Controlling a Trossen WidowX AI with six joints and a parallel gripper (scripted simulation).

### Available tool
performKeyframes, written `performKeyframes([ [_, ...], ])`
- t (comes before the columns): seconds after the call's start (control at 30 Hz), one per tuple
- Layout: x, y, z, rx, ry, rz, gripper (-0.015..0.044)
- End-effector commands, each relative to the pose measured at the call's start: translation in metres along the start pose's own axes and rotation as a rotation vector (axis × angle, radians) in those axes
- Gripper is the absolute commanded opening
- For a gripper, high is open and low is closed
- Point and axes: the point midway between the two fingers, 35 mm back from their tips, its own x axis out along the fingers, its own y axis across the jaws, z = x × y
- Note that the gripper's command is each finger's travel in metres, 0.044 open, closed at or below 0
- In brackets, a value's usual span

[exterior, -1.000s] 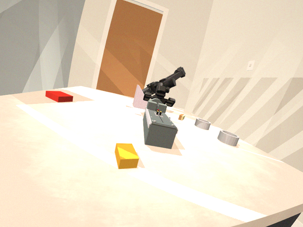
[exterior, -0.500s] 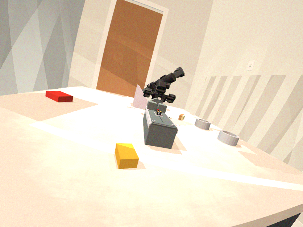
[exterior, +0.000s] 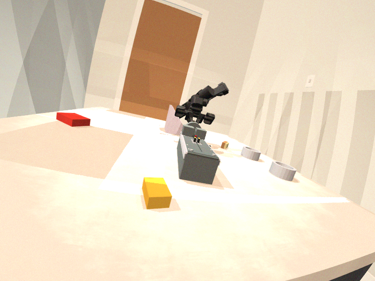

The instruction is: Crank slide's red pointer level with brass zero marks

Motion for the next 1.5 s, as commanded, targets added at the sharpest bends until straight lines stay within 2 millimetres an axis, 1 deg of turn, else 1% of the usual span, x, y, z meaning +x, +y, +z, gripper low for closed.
performKeyframes([
  [0.0,-0.002,-0.009,0.002,0.009,-0.009,-0.012,0.0],
  [0.93,0.0,-0.023,0.0,0.008,-0.009,-0.012,0.0],
  [1.47,0.005,-0.033,-0.005,0.008,-0.009,-0.012,0.0],
])
